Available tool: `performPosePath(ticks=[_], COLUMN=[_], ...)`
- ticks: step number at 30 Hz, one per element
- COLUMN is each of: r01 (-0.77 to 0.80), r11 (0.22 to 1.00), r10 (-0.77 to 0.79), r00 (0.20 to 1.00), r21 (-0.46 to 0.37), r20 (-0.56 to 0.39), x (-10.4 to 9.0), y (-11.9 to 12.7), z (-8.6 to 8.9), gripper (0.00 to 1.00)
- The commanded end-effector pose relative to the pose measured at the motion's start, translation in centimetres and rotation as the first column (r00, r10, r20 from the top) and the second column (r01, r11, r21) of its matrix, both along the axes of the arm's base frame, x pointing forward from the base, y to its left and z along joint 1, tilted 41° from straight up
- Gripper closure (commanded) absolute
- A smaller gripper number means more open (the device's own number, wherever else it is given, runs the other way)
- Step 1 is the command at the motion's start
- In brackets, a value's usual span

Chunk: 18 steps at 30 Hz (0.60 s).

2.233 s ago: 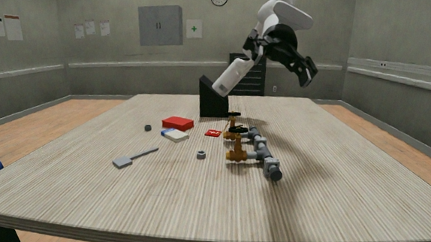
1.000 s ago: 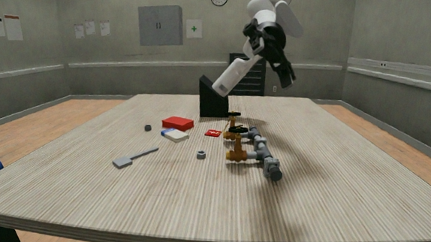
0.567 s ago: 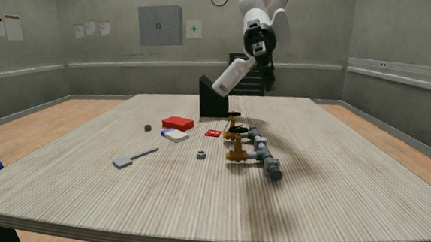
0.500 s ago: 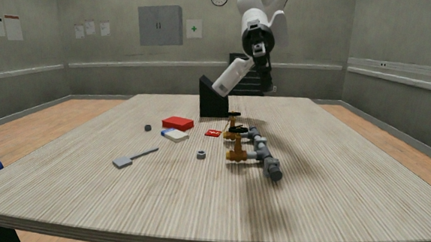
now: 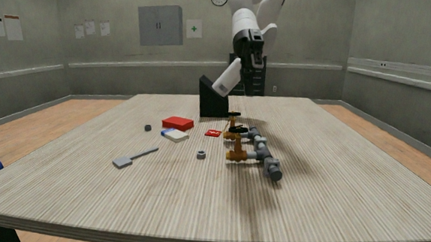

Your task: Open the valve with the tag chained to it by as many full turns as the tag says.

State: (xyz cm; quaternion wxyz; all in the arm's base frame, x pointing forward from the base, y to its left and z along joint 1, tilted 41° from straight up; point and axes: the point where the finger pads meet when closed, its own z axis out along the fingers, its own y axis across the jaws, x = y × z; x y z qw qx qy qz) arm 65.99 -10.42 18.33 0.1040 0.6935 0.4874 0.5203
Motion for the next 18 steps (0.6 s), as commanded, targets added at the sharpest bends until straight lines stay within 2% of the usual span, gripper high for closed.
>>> performPosePath(ticks=[1,10,12,18], r01=[-0.112,-0.301,-0.301,-0.434], r11=[0.989,0.919,0.919,0.827], r10=[0.113,0.312,0.312,0.457], r00=[0.994,0.950,0.950,0.889], r21=[-0.096,-0.256,-0.256,-0.358], r20=[0.009,0.001,0.001,-0.022], x=[-2.0,-6.2,-6.2,-9.8], y=[0.3,1.0,1.0,1.5], z=[-0.9,-3.0,-3.0,-4.7], gripper=[0.00,0.00,0.00,0.00])
